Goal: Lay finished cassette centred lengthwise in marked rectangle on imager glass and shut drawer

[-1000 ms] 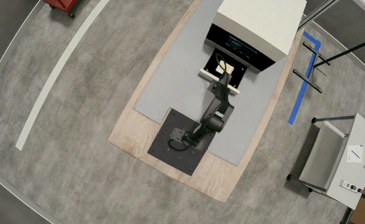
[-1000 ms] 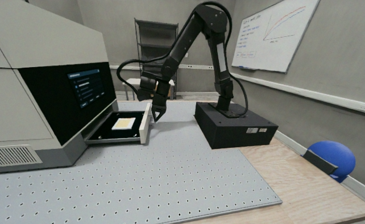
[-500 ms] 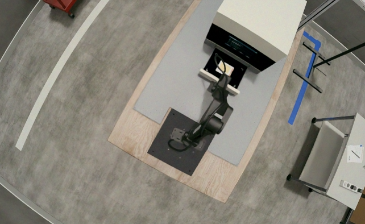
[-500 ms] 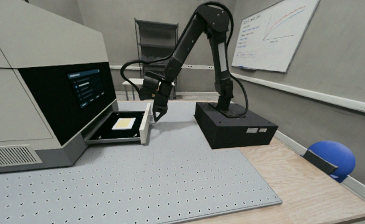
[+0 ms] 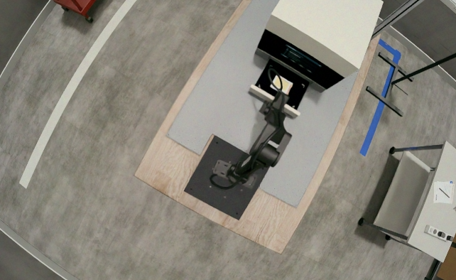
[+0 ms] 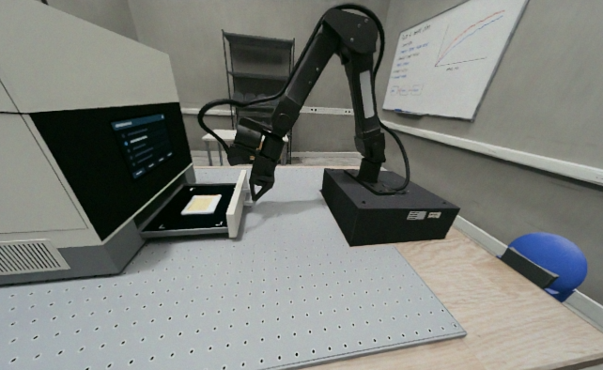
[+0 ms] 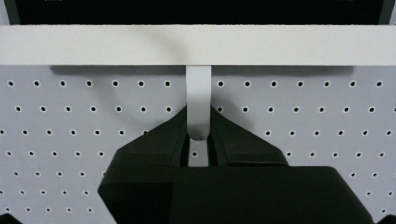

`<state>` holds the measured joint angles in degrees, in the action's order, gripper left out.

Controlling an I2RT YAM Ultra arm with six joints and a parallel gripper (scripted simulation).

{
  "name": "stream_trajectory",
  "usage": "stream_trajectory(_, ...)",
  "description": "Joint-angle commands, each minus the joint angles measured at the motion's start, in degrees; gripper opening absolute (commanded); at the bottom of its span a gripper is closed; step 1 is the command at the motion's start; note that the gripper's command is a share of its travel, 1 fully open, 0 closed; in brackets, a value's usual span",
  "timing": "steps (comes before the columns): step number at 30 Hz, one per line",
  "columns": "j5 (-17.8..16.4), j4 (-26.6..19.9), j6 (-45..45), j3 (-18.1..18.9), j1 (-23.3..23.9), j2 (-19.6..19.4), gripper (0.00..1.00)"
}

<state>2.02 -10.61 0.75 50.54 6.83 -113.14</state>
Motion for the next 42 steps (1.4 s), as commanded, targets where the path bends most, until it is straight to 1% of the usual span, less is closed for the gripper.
stream_trajectory(1, -0.1, 3.6, 0.5, 2.7, 0.5, -1.4, 0.00)
stream_trajectory(17, -0.1, 1.8, 0.5, 7.9, 0.5, -4.8, 0.00)
stream_trajectory(19, -0.1, 1.8, 0.5, 7.9, 0.5, -4.8, 0.00)
stream_trajectory(24, -0.1, 1.2, 0.5, 9.6, 0.5, -5.9, 0.00)
stream_trajectory(42, -0.1, 1.2, 0.5, 9.8, 0.5, -6.0, 0.00)
